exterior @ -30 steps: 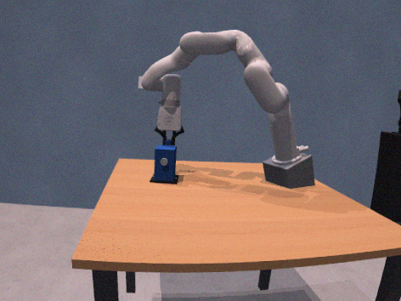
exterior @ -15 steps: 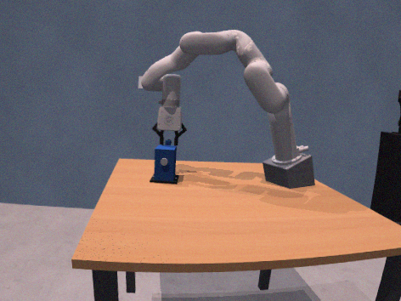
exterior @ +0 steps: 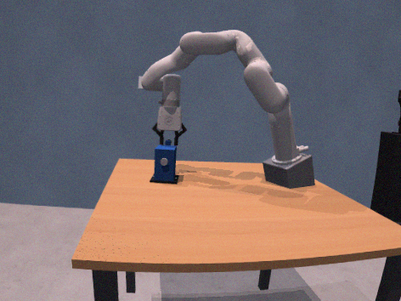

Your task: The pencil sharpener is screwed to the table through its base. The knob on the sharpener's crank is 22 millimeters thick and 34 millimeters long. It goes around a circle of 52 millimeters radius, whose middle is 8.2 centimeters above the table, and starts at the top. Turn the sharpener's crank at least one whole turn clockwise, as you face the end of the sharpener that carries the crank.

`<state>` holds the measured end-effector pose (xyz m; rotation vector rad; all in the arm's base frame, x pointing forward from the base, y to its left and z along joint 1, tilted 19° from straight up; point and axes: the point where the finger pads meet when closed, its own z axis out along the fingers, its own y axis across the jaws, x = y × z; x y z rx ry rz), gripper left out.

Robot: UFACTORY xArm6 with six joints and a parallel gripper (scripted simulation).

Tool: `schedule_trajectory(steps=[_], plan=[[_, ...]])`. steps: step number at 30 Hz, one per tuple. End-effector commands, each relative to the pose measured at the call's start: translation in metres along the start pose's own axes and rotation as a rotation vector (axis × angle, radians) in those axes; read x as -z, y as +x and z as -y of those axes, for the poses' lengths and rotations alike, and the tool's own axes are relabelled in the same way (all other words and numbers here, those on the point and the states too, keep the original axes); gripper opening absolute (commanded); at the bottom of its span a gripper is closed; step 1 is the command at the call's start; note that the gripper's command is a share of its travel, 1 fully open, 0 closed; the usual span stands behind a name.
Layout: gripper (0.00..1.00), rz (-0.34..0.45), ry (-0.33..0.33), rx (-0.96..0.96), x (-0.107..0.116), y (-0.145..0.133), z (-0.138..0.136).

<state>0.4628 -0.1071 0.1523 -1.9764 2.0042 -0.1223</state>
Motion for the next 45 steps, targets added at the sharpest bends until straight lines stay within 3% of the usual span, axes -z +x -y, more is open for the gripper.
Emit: schedule_trajectory(steps=[1,24,45], plan=[[0.54,-0.001,0.003,0.001,0.001,0.000,0.001],[0.54,-0.001,0.003,0.001,0.006,0.000,0.001],[0.54,-0.001,0.003,0.001,0.053,0.000,0.001]])
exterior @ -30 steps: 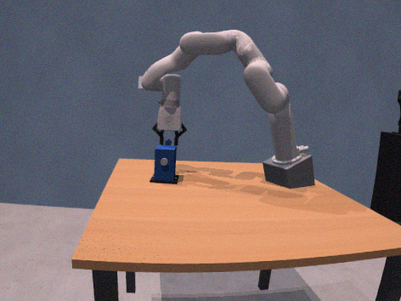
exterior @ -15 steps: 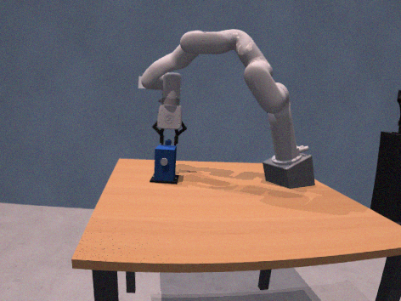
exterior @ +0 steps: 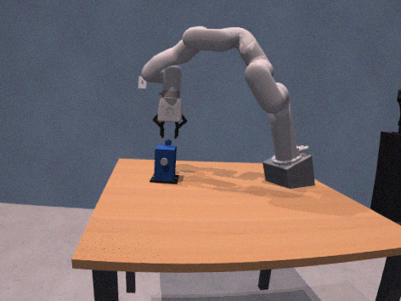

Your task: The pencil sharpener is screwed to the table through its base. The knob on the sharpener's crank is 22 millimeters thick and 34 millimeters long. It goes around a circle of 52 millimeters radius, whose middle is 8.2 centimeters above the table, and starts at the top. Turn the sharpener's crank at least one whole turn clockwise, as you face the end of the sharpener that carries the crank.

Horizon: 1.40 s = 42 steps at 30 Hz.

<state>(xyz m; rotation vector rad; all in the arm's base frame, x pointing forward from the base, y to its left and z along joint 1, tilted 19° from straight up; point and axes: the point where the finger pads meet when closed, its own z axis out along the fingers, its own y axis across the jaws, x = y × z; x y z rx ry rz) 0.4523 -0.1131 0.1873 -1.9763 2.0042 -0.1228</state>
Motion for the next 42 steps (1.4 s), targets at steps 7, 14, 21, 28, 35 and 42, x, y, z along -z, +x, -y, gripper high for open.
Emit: schedule_trajectory(steps=[7,14,21,28,35,42], plan=[[0.54,-0.001,0.003,0.001,0.026,0.000,0.001],[0.54,-0.001,0.003,0.001,0.033,0.000,0.001],[0.00,-0.001,0.003,0.001,0.034,0.000,0.001],[0.00,-0.001,0.003,0.001,0.034,0.000,0.001],[0.00,-0.001,0.003,0.001,0.034,0.000,0.001],[0.00,-0.001,0.003,0.001,0.034,0.000,0.001]])
